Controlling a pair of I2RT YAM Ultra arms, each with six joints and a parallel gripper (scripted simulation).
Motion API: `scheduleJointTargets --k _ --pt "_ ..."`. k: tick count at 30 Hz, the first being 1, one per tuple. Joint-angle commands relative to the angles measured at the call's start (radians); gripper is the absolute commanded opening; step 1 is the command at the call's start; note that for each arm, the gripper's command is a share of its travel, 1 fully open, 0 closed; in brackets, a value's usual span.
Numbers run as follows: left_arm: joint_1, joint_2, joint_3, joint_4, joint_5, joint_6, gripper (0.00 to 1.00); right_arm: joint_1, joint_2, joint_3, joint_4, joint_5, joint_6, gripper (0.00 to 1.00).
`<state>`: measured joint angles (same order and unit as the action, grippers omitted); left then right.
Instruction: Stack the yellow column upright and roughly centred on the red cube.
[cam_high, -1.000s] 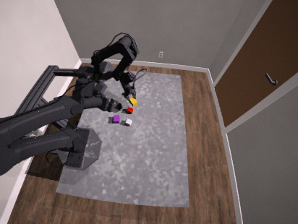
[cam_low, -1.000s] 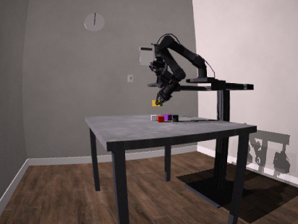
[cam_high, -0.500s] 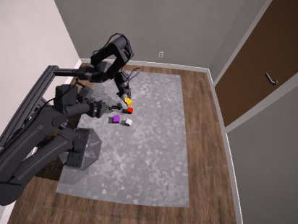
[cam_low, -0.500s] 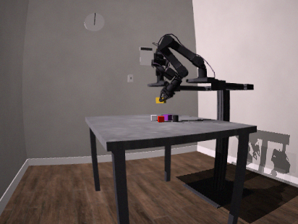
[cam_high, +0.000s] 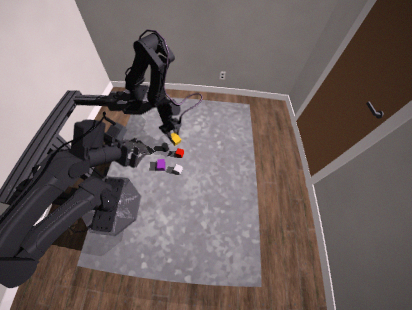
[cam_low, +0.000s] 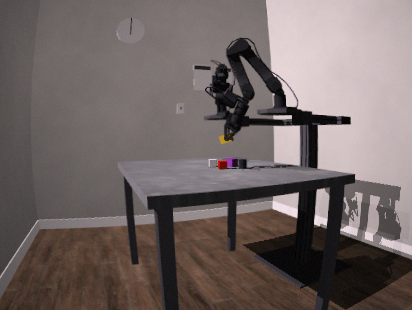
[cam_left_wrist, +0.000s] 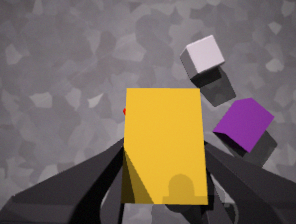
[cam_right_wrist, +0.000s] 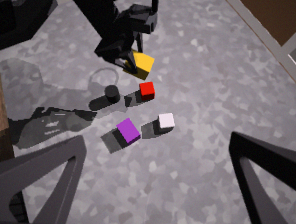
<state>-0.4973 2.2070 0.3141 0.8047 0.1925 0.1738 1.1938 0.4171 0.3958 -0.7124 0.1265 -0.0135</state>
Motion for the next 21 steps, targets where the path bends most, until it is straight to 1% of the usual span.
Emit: scheduleJointTargets --k 1,5,7,8,9,15,21 --pt "-0.019 -0.109 0.081 -0.313 -0.036 -0.086 0.35 0.010 -0.026 0.024 0.000 0.009 0.010 1.00" --pt "-0.028 -0.159 0.183 -0.550 -0.046 -0.127 0.35 0.011 -0.026 0.024 0.000 0.008 0.010 1.00" --pt "-0.028 -0.159 0.183 -0.550 -0.046 -0.127 0.35 0.011 -0.026 0.024 0.000 0.008 0.010 1.00" --pt "-0.026 -0.148 0.228 -0.645 -0.048 -0.139 0.35 0.011 -0.026 0.024 0.000 0.008 0.010 1.00" --pt "-0.029 -0.151 0.250 -0.693 -0.049 -0.151 0.35 0.011 -0.026 0.024 0.000 0.008 0.010 1.00" --pt "-0.029 -0.112 0.423 -1.010 -0.033 -0.233 0.35 0.011 -0.026 0.024 0.000 0.008 0.010 1.00" --pt "-0.018 -0.026 0.623 -1.280 -0.020 -0.297 0.35 0.006 -0.017 0.025 0.003 0.002 0.004 1.00"
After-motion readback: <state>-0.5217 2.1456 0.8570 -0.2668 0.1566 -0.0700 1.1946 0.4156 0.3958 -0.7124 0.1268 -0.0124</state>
